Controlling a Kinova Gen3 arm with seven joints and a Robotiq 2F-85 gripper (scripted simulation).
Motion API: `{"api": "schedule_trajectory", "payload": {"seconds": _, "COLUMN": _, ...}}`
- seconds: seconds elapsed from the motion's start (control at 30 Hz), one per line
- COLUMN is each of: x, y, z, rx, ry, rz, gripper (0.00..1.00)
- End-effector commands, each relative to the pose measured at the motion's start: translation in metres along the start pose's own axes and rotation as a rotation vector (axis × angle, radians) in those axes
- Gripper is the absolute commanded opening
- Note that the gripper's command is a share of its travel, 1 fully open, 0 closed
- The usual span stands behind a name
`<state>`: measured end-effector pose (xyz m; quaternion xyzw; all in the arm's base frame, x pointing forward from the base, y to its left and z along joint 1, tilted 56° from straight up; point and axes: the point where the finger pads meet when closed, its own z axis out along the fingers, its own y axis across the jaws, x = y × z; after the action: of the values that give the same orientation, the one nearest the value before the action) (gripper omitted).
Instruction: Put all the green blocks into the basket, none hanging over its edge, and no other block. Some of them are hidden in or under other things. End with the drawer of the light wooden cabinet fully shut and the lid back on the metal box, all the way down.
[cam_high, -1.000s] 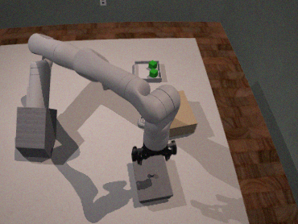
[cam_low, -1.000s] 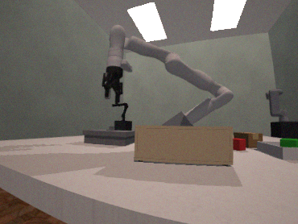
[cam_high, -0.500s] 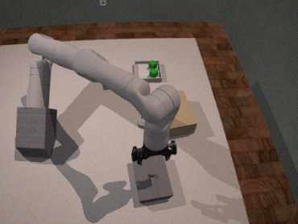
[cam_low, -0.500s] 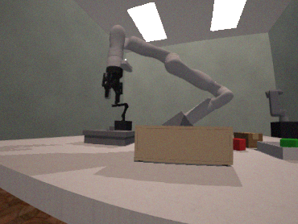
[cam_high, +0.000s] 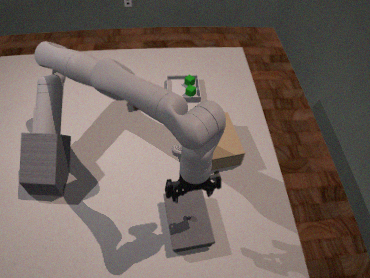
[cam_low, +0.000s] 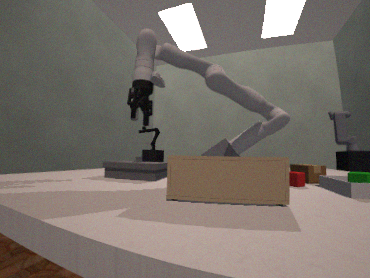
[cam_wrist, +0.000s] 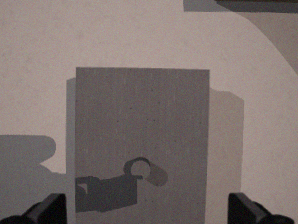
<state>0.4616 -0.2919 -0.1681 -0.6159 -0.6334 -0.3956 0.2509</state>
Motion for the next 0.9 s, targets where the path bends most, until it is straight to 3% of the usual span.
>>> {"api": "schedule_trajectory", "payload": {"seconds": 0.0, "x": 0.003, "y": 0.005, "z": -0.006, "rx": -0.006, "ry": -0.006, "rz": -0.017, "gripper": 1.00}}
{"api": "schedule_trajectory", "payload": {"seconds": 0.27, "x": 0.017, "y": 0.020, "z": -0.021, "rx": -0.020, "ry": -0.016, "rz": -0.079, "gripper": 1.00}}
{"api": "schedule_trajectory", "payload": {"seconds": 0.57, "x": 0.060, "y": 0.055, "z": -0.052, "rx": -0.050, "ry": -0.040, "rz": -0.242, "gripper": 1.00}}
{"api": "schedule_trajectory", "payload": {"seconds": 0.63, "x": 0.060, "y": 0.055, "z": -0.052, "rx": -0.050, "ry": -0.040, "rz": -0.242, "gripper": 1.00}}
{"api": "schedule_trajectory", "payload": {"seconds": 0.87, "x": 0.119, "y": 0.082, "z": -0.075, "rx": -0.073, "ry": -0.059, "rz": -0.424, "gripper": 1.00}}
